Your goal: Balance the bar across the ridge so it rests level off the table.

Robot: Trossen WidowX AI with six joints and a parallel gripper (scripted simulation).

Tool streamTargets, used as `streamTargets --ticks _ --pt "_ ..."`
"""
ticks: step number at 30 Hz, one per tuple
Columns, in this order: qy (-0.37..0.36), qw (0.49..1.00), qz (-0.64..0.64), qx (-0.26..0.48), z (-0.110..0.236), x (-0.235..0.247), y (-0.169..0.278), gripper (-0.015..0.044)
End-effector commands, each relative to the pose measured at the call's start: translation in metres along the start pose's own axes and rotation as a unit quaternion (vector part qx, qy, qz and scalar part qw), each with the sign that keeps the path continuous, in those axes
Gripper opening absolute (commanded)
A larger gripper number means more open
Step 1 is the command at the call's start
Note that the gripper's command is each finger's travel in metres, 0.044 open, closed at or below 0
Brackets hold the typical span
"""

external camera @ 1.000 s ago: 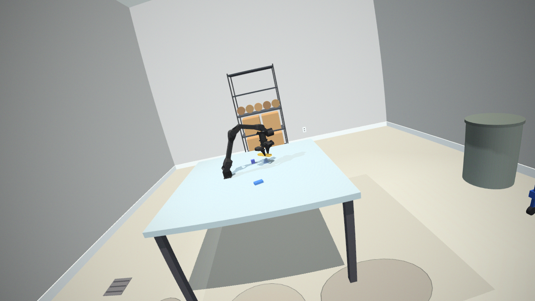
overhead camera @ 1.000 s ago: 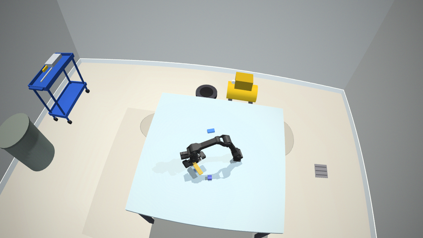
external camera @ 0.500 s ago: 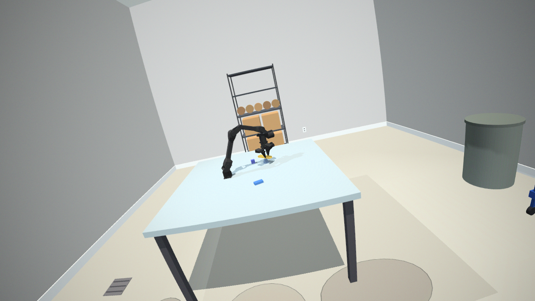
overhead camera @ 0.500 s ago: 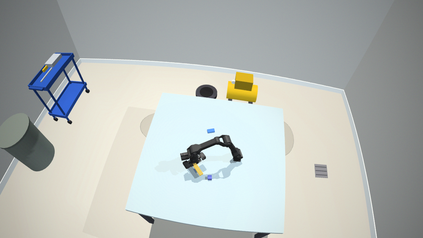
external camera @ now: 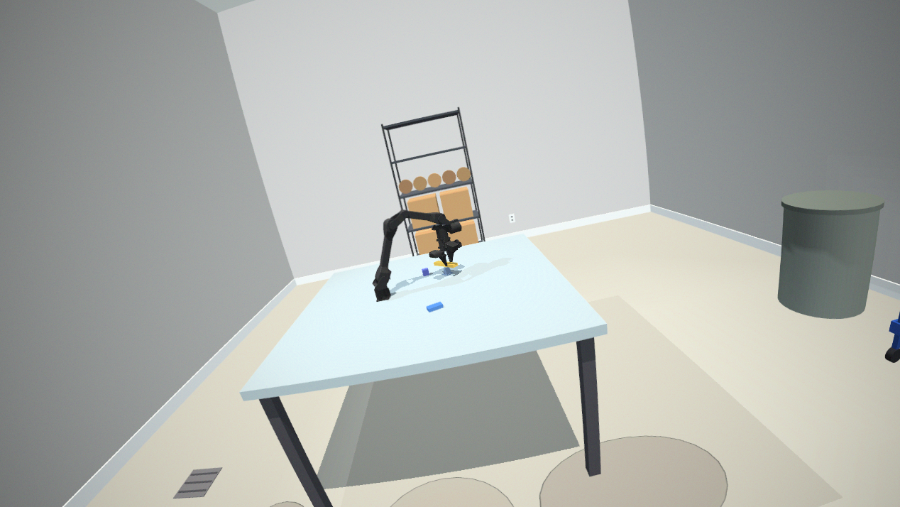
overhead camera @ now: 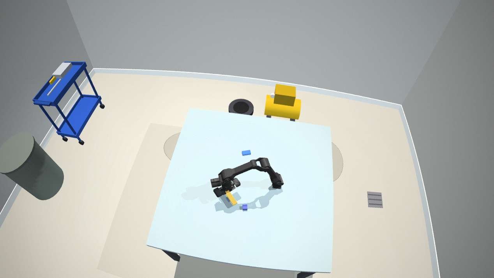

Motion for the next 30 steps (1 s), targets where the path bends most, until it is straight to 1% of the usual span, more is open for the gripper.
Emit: streamTargets --ticks 1,30 --pt "-0.001 1.000 -0.001 0.001 -0.0002 0.0001 0.0000 0.0000" --pt "-0.001 1.000 -0.001 0.001 -0.0027 0.0001 0.0001 0.0000"
Point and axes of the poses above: the point midway between the two fingers, 35 mm back from their tips, its own z axis back along the fingers, its own x axis across the jaws, y = z × x, the point moved 9 cm from there along z, back along the fingers, and after that the axes turned 7 degrees about -z, right-handed, at the moved point
